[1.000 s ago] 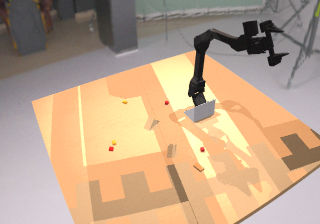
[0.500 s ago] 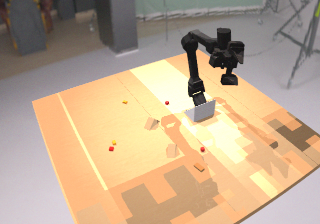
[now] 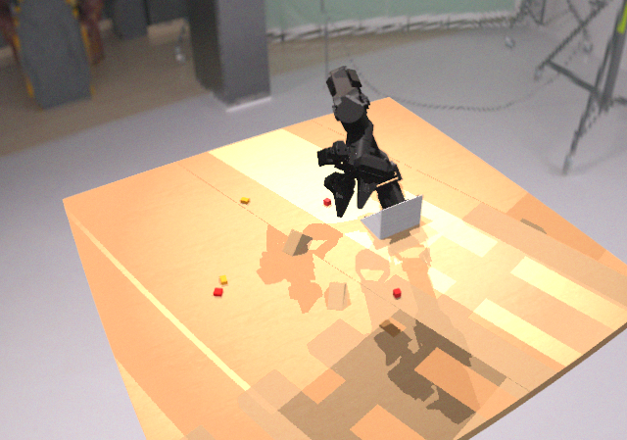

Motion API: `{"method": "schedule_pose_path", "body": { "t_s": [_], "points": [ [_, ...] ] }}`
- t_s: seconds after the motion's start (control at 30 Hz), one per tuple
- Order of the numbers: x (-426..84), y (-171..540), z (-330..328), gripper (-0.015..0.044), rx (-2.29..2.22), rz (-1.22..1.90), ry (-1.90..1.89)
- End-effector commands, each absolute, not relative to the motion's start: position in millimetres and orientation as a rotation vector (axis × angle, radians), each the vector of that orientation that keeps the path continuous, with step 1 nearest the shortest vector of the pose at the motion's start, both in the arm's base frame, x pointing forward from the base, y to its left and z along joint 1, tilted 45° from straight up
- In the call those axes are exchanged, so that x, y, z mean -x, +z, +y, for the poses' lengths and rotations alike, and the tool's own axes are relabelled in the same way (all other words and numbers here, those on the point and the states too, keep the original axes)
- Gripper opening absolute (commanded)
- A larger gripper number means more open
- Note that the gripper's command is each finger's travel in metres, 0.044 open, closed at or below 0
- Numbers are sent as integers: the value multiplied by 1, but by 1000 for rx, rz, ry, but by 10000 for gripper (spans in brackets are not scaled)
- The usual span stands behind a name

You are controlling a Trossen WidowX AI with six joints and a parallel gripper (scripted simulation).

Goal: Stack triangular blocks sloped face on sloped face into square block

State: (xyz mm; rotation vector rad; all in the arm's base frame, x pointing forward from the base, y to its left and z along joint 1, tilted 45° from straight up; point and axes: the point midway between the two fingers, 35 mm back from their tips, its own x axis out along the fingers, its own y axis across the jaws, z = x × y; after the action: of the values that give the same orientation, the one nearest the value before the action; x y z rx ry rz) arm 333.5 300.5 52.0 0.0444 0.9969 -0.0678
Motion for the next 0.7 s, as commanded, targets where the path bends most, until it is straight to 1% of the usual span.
{"method": "schedule_pose_path", "body": {
  "t_s": [0.0, 0.23, 0.47, 0.53, 0.67],
  "points": [
    [-344, 53, 230, 440, 150, 1069, -183],
    [-336, 66, 109, 440, 465, 1281, -342],
    [-296, 94, 2, 440, 748, 1604, -406],
    [-286, 101, -15, 440, 796, 1675, -401],
    [-285, 101, -17, 440, 802, 1684, -400]
  ]
}}
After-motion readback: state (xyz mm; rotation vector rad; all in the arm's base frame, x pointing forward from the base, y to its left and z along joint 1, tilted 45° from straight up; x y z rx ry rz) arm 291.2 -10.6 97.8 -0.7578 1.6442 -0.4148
